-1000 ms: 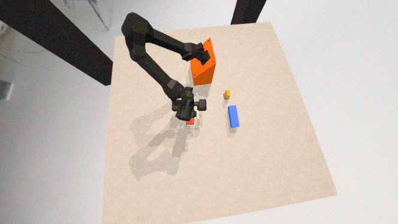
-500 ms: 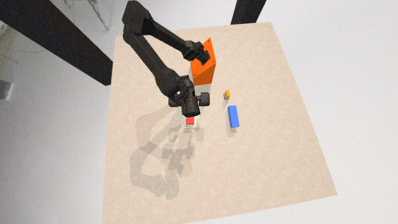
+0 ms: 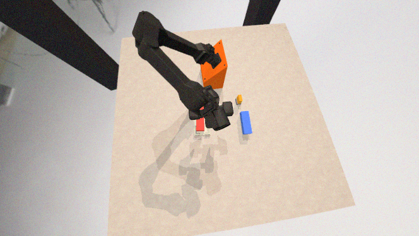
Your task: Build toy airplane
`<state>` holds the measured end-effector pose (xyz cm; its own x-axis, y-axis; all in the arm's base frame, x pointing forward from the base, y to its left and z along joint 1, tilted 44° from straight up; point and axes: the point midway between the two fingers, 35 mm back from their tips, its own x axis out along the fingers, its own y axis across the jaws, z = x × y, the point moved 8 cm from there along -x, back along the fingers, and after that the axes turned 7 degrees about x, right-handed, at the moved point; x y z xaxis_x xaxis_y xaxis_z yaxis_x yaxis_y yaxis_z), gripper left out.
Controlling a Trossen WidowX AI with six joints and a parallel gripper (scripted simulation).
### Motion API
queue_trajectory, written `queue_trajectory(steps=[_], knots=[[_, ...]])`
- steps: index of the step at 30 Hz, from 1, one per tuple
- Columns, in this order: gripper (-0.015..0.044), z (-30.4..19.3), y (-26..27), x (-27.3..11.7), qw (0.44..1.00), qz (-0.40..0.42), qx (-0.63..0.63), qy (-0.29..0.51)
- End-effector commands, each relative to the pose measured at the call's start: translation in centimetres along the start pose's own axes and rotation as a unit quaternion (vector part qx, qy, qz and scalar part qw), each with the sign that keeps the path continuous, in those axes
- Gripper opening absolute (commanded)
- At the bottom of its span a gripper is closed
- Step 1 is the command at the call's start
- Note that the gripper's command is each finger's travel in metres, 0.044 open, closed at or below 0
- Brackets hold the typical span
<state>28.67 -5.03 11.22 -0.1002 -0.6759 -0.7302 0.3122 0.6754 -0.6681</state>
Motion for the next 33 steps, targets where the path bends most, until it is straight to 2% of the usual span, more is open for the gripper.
queue_trajectory(steps=[1, 12, 18, 22, 33], knots=[[0.044, 1.2, 5.2, 0.2, 1.0, 0.007, -0.012, 0.003], [0.044, 0.9, 20.0, 2.0, 1.0, -0.002, 0.015, 0.004], [0.044, 0.7, 20.6, 2.4, 1.0, -0.003, 0.016, 0.004], [0.044, 0.7, 20.5, 5.6, 1.0, -0.004, 0.016, 0.003], [0.044, 0.7, 20.5, 7.1, 1.0, -0.004, 0.016, 0.003]])
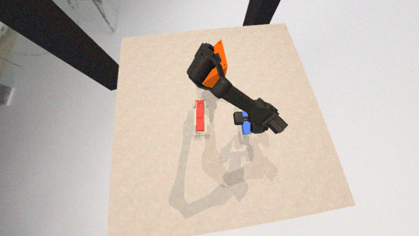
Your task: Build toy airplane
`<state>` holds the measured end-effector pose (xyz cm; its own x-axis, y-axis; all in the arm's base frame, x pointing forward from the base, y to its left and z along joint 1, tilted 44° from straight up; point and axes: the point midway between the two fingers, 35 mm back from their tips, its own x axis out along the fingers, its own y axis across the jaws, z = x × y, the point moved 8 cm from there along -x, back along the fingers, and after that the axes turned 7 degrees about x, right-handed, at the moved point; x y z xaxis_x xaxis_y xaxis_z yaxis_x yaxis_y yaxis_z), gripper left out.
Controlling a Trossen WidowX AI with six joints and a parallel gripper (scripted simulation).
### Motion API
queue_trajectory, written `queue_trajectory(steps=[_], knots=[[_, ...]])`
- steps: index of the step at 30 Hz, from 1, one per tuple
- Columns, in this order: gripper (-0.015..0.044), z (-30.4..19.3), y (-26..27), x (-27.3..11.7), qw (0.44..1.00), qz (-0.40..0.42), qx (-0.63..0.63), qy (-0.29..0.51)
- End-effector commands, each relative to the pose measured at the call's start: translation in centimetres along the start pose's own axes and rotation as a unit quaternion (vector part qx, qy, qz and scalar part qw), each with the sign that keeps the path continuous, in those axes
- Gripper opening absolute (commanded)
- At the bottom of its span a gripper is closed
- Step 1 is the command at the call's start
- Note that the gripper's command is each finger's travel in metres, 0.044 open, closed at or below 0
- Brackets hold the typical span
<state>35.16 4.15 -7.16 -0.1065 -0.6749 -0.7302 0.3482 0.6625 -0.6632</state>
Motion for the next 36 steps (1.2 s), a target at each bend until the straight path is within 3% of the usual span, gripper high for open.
queue_trajectory(steps=[1, 29, 36], knots=[[0.044, -0.1, 0.0, 0.7, 1.0, -0.003, -0.003, 0.0], [0.044, -0.1, -0.1, 5.0, 1.0, -0.005, -0.003, 0.0], [0.0256, -0.1, -0.1, 5.0, 1.0, -0.005, -0.003, 0.0]])
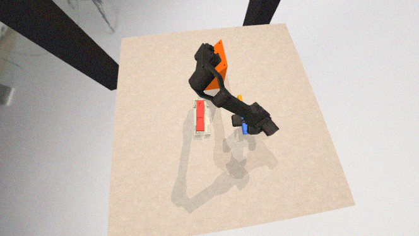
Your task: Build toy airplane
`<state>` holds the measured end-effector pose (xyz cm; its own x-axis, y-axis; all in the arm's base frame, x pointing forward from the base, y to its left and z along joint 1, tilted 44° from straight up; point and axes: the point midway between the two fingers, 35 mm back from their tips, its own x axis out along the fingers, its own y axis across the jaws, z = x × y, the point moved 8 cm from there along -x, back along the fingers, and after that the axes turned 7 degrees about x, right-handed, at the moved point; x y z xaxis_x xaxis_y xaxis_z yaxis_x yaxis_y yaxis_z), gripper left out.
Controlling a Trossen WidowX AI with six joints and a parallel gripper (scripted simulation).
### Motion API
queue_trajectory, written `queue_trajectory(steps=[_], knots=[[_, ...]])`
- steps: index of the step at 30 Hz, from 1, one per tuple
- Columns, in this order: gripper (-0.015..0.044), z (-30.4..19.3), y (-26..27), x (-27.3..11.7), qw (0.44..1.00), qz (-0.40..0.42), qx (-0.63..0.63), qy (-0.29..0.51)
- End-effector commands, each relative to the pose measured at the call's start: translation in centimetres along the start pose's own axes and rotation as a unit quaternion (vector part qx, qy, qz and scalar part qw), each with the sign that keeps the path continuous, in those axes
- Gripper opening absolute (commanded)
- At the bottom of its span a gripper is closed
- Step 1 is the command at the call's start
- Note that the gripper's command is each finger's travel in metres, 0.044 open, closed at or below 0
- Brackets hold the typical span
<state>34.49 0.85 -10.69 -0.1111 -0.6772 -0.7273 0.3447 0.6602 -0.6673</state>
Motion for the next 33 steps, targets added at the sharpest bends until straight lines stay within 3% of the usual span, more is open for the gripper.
queue_trajectory(steps=[1, 10, 16, 33], knots=[[0.023, 0.0, 0.0, 0.1, 1.0, -0.002, -0.001, -0.002], [0.015, 0.0, 0.0, 0.1, 1.0, -0.002, -0.001, -0.002], [0.0, 0.1, 0.3, -1.0, 1.0, 0.001, -0.008, -0.015], [0.0, 0.4, 0.6, -5.5, 1.0, 0.006, -0.008, -0.017]])
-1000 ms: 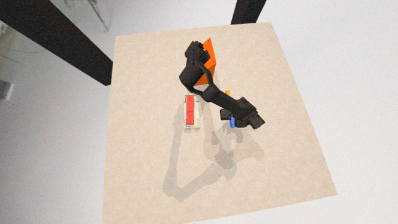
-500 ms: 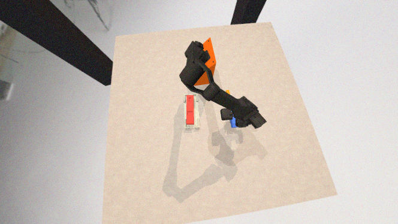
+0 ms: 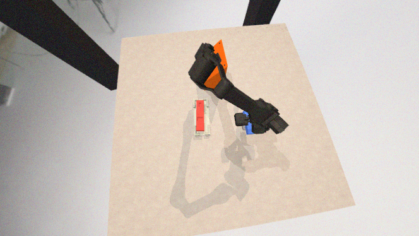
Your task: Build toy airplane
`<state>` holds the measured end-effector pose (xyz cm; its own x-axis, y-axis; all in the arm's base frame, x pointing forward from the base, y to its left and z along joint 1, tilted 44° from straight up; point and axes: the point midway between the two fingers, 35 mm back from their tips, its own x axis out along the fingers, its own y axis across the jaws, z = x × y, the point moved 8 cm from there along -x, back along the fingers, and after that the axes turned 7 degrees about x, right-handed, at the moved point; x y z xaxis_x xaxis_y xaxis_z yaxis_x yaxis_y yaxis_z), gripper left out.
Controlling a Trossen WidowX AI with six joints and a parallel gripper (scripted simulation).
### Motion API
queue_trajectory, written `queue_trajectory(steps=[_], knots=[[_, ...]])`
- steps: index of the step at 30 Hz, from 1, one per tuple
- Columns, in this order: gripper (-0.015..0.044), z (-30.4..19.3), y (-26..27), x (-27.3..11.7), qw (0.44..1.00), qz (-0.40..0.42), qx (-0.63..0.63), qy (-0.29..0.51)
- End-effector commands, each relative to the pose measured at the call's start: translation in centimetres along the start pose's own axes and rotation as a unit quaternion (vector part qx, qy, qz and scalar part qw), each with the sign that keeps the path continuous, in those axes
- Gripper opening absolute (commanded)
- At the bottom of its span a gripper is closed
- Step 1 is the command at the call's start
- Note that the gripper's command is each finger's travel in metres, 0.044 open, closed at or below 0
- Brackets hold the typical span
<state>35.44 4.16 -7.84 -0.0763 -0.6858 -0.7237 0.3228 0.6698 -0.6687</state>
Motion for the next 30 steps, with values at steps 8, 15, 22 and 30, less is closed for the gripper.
queue_trajectory(steps=[8, 15, 22, 30], knots=[[0.0, 0.2, -0.1, -3.5, 1.0, 0.006, 0.009, 0.004], [0.0, 0.2, -0.2, -5.6, 1.0, 0.003, 0.009, 0.01], [0.0, 0.0, -0.4, -7.8, 1.0, 0.0, 0.01, 0.016], [0.0, 0.5, -1.6, -8.2, 1.0, 0.002, -0.021, 0.018]])
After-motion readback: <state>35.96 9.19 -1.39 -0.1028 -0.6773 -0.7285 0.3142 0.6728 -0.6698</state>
